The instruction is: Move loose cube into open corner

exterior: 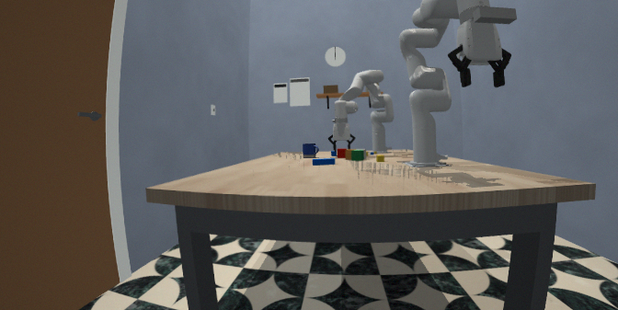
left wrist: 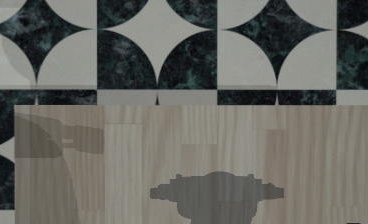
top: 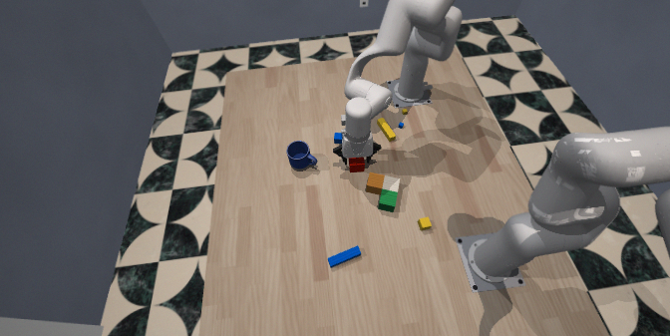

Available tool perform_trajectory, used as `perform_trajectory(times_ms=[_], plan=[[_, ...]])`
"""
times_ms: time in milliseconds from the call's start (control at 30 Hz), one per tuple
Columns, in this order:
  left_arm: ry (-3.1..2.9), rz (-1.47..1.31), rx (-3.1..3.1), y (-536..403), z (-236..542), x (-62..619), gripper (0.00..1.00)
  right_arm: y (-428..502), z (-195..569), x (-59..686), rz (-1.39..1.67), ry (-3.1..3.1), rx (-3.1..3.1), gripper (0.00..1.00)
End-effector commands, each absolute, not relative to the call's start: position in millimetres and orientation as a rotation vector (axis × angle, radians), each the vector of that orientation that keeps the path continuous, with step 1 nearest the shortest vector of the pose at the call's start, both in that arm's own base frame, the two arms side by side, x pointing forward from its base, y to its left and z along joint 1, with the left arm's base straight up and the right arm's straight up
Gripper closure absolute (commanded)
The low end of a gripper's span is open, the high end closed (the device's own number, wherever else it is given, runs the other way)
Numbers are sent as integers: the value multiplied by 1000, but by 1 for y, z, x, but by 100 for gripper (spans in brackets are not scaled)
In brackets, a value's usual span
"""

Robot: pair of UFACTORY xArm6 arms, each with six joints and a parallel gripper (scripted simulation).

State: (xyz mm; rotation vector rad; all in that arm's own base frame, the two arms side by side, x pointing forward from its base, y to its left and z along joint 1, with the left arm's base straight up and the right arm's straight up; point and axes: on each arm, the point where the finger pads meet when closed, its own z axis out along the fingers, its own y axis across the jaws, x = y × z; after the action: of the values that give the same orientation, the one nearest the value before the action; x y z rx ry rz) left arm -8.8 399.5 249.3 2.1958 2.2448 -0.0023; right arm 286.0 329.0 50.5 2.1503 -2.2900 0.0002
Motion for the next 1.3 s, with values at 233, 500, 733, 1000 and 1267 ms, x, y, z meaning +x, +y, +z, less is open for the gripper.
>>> perform_trajectory(times_ms=[233,500,733,1000,1267], plan=[[2246,0,2197,400,250,-9,0,330,33,287,0,-2292,2152,16],[2246,0,2197,400,250,-9,0,330,28,287,0,-2292,2152,16],[2246,0,2197,400,250,-9,0,330,27,287,0,-2292,2152,16],[2246,0,2197,400,250,-9,0,330,26,287,0,-2292,2152,16],[2246,0,2197,400,250,-9,0,330,26,287,0,-2292,2152,100]])
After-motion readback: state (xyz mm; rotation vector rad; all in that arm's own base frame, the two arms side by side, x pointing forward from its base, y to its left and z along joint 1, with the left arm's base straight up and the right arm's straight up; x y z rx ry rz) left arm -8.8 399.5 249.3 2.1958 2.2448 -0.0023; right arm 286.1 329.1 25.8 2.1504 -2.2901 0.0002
